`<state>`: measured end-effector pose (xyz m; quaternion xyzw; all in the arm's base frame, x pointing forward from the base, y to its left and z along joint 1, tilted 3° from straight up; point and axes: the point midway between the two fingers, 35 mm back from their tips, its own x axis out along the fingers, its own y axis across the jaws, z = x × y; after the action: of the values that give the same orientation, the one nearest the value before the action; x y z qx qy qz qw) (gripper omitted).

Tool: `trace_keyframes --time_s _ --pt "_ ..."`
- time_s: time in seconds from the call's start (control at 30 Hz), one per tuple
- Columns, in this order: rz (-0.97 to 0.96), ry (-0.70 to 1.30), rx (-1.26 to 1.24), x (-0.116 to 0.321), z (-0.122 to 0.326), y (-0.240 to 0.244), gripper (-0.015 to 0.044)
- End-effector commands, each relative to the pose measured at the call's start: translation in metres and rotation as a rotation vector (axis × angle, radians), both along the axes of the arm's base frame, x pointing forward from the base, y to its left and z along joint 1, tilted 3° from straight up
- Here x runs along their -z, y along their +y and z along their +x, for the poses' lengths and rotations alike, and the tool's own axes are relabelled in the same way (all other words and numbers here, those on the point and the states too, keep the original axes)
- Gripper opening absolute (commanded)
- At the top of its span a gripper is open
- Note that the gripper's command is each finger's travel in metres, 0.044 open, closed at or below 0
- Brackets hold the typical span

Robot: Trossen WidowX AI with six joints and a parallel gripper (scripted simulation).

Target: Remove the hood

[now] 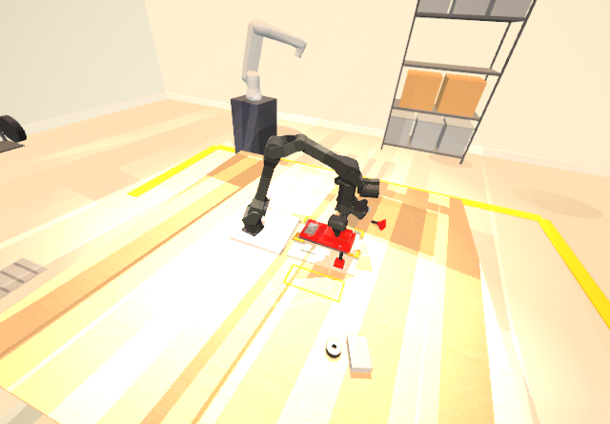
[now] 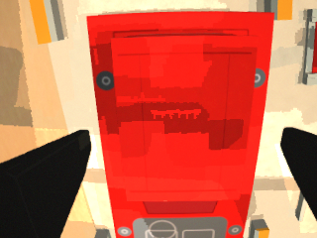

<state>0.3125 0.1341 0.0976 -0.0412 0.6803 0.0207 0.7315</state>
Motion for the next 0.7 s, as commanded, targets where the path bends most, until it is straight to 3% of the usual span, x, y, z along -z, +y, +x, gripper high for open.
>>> trace_keyframes --time_s 0.0,0.67 --pt "-0.003 0.014 -0.006 0.008 -0.0026 -0.0008 0.044" --pt "-0.004 0.014 -0.006 0.0172 -0.0034 -0.001 0.044"
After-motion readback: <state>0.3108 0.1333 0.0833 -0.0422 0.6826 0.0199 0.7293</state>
